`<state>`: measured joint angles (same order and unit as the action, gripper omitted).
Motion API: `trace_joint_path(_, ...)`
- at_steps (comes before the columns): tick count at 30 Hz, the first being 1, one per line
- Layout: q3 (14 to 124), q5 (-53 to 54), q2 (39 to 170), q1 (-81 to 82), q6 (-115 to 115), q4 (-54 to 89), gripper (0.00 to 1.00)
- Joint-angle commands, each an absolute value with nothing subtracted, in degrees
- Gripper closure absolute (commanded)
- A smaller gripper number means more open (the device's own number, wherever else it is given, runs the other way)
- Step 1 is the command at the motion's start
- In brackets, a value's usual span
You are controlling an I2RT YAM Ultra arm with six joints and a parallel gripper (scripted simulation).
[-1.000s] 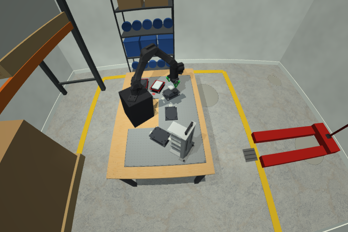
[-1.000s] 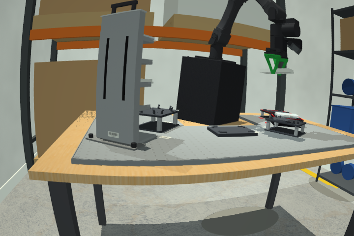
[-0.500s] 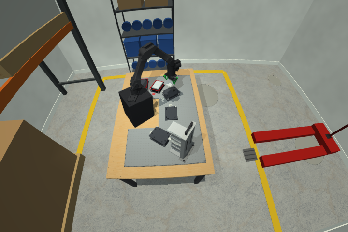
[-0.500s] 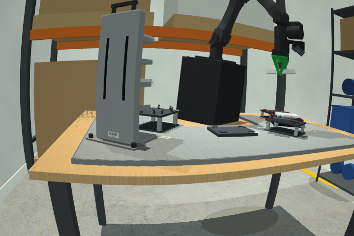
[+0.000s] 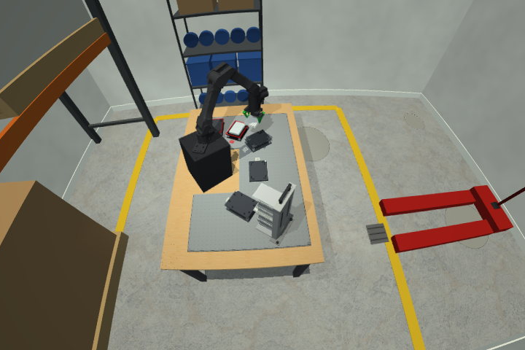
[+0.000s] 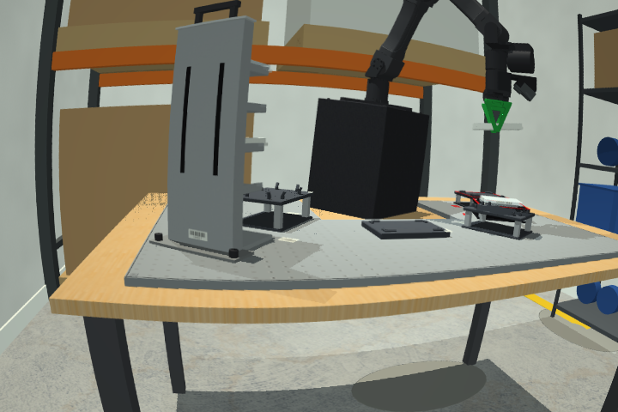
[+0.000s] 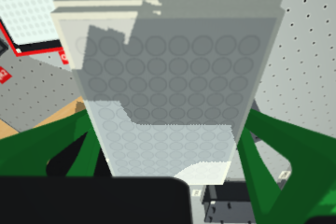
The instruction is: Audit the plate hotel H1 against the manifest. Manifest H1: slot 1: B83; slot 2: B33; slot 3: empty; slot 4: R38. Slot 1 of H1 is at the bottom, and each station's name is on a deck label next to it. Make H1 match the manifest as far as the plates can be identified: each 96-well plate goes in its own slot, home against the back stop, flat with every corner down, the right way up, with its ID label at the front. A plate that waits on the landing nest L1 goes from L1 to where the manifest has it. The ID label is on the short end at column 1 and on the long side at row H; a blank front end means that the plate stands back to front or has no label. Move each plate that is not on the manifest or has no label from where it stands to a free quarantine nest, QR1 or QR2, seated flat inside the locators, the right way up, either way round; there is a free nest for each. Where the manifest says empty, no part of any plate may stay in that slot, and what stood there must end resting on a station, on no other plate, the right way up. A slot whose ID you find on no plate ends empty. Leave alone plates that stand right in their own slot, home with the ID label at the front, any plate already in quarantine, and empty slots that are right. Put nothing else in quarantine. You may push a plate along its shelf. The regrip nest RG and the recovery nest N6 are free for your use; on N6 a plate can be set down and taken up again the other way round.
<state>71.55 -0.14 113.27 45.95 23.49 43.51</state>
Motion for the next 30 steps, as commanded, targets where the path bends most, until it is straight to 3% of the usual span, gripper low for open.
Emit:
trace_joint_path(1,73.0,-0.2,111.5,48.2,21.3,43.4,0.14)
trace_joint_path(30,77.6,-1.6,116.2,61.3,8.3,45.4,0.14)
